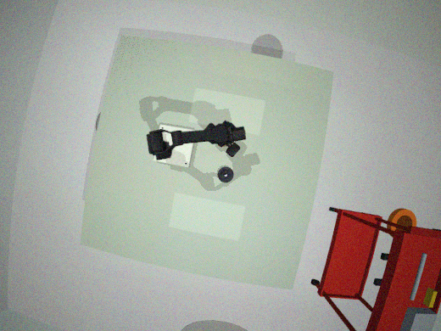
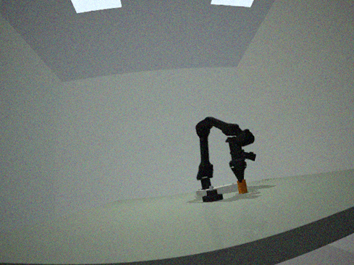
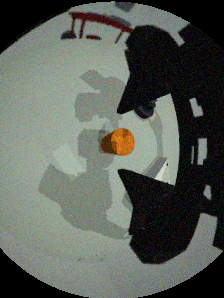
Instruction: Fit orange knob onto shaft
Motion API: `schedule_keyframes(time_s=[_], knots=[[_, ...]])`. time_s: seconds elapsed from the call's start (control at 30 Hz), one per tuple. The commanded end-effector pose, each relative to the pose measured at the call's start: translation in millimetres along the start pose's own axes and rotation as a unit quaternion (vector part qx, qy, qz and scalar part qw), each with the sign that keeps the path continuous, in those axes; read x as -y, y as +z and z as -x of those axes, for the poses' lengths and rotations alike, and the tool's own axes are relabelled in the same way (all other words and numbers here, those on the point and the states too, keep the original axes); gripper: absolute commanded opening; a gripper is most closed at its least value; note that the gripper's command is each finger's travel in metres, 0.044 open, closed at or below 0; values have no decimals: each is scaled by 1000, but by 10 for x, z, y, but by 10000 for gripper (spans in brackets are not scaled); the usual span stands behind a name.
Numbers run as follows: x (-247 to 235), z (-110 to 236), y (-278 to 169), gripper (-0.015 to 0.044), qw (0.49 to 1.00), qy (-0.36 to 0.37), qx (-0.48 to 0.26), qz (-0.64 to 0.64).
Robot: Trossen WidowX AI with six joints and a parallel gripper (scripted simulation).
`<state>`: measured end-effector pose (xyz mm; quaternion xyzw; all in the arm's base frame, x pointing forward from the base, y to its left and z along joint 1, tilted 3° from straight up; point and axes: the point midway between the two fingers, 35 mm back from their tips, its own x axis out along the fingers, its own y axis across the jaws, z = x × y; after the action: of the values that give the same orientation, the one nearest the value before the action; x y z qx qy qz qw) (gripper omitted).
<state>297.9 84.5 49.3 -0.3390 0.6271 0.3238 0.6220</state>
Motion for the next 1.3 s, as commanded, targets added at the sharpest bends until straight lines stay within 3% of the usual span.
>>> schedule_keyframes(time_s=[0.0, 0.77, 1.13, 1.27], knots=[[-10, -89, -4, 440, 1000, 3, 0, 2], [-27, -428, -23, 440, 1000, 3, -1, 2], [-27, -428, -23, 151, 1000, 3, -1, 2], [-27, -428, -23, 125, 1000, 3, -1, 2]])
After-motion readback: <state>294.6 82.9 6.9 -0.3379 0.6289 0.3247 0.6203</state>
